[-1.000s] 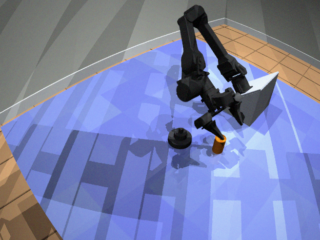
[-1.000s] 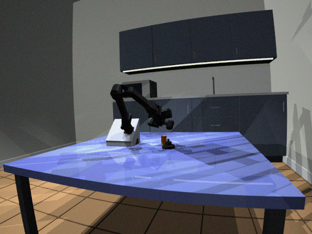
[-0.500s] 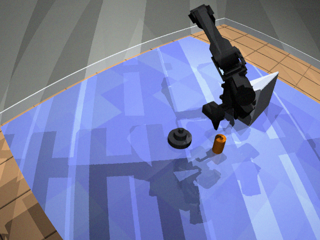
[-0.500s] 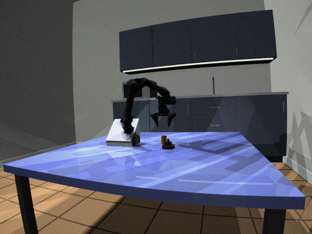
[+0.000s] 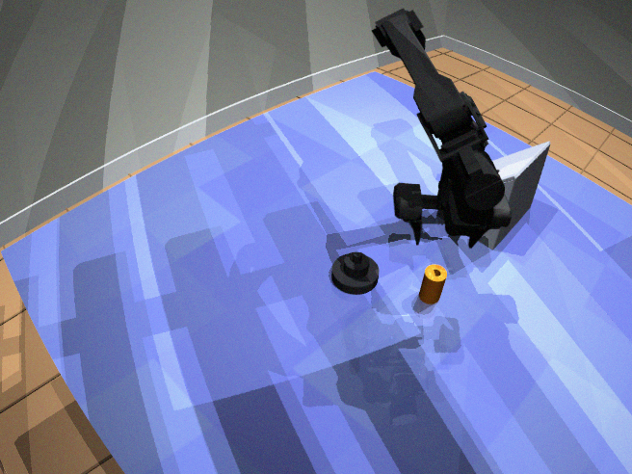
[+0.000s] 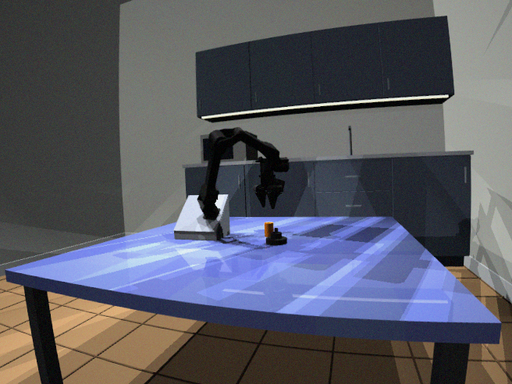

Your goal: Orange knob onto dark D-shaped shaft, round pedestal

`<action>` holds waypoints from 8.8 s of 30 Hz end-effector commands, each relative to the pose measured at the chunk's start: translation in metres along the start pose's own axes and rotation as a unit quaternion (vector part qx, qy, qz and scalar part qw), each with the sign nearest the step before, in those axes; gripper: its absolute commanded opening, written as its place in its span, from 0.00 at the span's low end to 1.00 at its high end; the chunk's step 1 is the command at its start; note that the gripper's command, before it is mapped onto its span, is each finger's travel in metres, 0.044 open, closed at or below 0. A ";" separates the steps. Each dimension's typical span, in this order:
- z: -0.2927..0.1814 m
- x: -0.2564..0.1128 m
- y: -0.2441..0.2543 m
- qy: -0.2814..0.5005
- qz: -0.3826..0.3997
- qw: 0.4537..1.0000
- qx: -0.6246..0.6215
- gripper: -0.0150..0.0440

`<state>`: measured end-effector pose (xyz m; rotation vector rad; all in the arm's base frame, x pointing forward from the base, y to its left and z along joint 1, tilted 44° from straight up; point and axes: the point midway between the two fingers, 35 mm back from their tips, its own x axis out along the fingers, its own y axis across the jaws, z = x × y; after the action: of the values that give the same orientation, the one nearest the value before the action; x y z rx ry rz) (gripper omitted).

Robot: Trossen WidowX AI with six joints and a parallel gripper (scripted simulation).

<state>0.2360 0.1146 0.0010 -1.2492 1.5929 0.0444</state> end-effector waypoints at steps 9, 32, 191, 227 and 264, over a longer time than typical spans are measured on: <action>0.000 0.001 -0.001 -0.001 -0.003 0.946 0.325 1.00; 0.001 0.059 -0.002 -0.001 -0.002 0.945 0.328 1.00; -0.036 0.051 -0.141 0.000 -0.007 0.944 0.330 0.25; -0.038 0.051 -0.141 0.000 -0.007 0.968 0.249 0.25; -0.037 0.052 -0.139 0.001 -0.007 0.992 0.126 0.25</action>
<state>0.3148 -0.0074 0.0522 -1.0565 1.5427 -0.1715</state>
